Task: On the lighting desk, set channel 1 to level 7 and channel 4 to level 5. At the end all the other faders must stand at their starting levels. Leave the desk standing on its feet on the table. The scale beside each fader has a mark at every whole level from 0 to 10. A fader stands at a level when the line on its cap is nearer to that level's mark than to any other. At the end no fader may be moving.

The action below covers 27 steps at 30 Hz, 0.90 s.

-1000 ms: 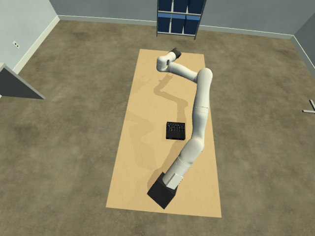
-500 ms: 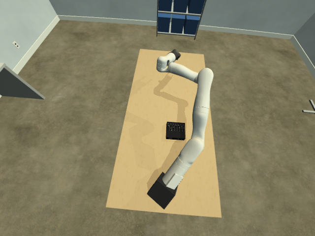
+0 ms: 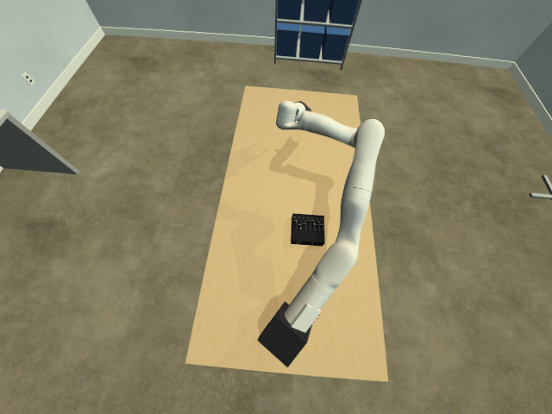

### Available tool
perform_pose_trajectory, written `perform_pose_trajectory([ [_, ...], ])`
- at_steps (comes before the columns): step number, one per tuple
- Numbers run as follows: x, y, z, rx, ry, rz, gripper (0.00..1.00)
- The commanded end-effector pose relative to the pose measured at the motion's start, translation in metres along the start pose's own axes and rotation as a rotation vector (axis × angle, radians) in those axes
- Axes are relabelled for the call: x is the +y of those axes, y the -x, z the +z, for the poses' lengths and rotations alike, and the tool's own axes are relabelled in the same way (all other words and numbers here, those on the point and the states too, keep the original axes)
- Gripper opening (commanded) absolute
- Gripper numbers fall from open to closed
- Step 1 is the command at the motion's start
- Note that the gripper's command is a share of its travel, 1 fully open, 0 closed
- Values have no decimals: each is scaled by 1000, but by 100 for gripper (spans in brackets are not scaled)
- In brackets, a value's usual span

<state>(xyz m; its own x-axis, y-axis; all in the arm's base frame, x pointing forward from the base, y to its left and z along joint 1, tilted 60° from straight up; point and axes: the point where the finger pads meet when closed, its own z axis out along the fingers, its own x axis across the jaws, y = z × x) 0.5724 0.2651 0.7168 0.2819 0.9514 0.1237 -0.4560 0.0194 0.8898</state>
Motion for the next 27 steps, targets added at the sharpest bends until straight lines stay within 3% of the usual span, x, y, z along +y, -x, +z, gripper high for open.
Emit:
perform_pose_trajectory([
  [1,-7,11,-15,8,-53,-10,100],
  [4,-32,25,-36,10,-146,-43,100],
  [6,-32,25,-36,10,-146,-43,100],
  [7,-41,31,-44,11,-178,-56,100],
  [14,-101,79,-113,20,-408,-163,100],
  [21,-152,146,-191,27,-624,-296,100],
  [23,-152,146,-191,27,-624,-296,100],
  [27,-174,189,-233,27,-730,-374,100],
])
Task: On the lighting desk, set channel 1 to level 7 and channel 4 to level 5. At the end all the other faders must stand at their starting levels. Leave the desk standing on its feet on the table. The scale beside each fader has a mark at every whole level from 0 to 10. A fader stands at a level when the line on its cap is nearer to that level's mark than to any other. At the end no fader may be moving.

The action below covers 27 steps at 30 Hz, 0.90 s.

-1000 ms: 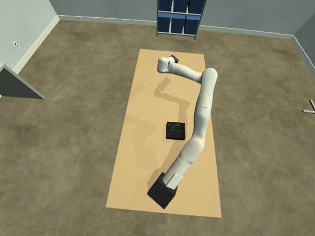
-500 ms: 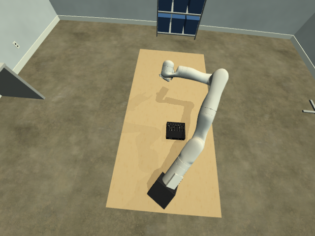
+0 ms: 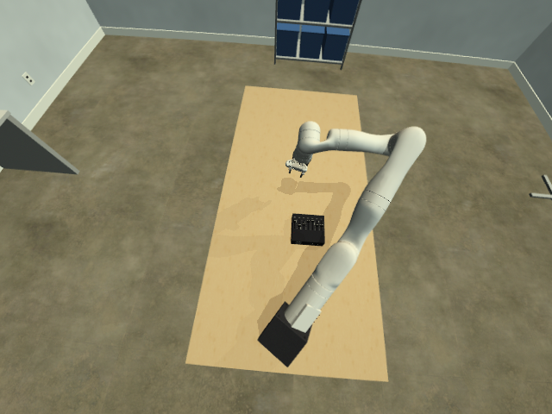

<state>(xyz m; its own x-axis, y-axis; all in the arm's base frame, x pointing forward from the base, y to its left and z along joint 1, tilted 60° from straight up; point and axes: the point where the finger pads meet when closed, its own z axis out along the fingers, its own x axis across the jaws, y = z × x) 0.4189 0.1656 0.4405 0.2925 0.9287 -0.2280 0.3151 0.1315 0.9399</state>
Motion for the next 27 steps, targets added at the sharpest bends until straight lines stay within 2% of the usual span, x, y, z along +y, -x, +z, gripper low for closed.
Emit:
perform_pose_trajectory([
  [1,-24,22,-13,3,-37,-33,100],
  [6,-82,59,-29,-14,-145,-115,100],
  [11,-125,92,-41,-32,-227,-179,100],
  [13,-125,92,-41,-32,-227,-179,100],
  [21,-164,127,-53,-55,-303,-240,100],
  [27,-174,137,-57,-62,-323,-256,100],
])
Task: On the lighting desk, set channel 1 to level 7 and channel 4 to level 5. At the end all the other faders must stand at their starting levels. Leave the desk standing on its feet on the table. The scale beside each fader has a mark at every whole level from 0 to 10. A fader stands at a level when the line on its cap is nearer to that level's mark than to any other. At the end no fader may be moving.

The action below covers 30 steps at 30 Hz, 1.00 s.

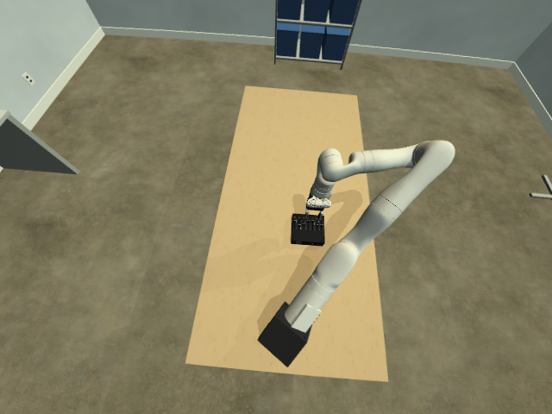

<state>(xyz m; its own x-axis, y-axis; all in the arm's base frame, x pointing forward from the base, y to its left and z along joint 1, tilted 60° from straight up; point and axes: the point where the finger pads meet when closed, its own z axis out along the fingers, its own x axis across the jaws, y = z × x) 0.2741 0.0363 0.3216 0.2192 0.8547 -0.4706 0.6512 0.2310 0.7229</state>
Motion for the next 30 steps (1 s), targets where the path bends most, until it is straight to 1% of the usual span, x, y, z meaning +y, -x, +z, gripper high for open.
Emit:
perform_pose_trajectory([
  [1,-1,2,-1,2,1,0,100],
  [22,-1,2,0,1,3,0,100],
  [26,7,2,6,3,29,7,100],
  [30,25,2,20,8,87,19,100],
])
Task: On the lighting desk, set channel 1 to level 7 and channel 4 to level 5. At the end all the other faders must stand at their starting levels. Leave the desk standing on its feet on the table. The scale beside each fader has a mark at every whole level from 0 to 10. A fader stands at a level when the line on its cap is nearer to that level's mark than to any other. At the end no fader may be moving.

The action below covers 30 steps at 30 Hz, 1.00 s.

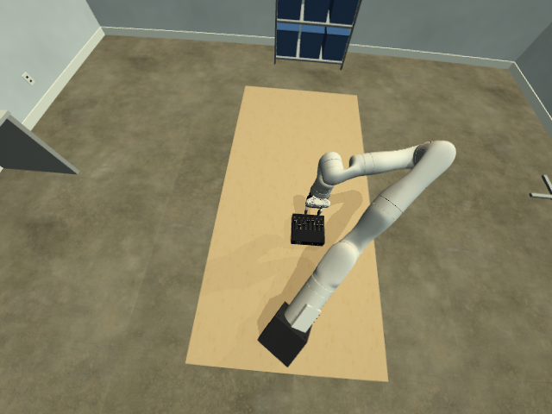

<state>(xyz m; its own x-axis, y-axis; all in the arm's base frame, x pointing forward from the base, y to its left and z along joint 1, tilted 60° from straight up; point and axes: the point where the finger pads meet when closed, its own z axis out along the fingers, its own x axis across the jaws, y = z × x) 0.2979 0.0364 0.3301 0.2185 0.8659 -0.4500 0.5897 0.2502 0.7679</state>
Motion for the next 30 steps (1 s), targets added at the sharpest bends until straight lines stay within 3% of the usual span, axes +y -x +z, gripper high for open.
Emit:
perform_pose_trajectory([
  [1,8,3,11,-6,30,4,100],
  [5,30,2,30,9,112,7,100],
  [7,30,2,30,9,112,7,100],
  [16,63,-4,58,58,252,-26,100],
  [30,68,-6,63,73,277,-39,100],
])
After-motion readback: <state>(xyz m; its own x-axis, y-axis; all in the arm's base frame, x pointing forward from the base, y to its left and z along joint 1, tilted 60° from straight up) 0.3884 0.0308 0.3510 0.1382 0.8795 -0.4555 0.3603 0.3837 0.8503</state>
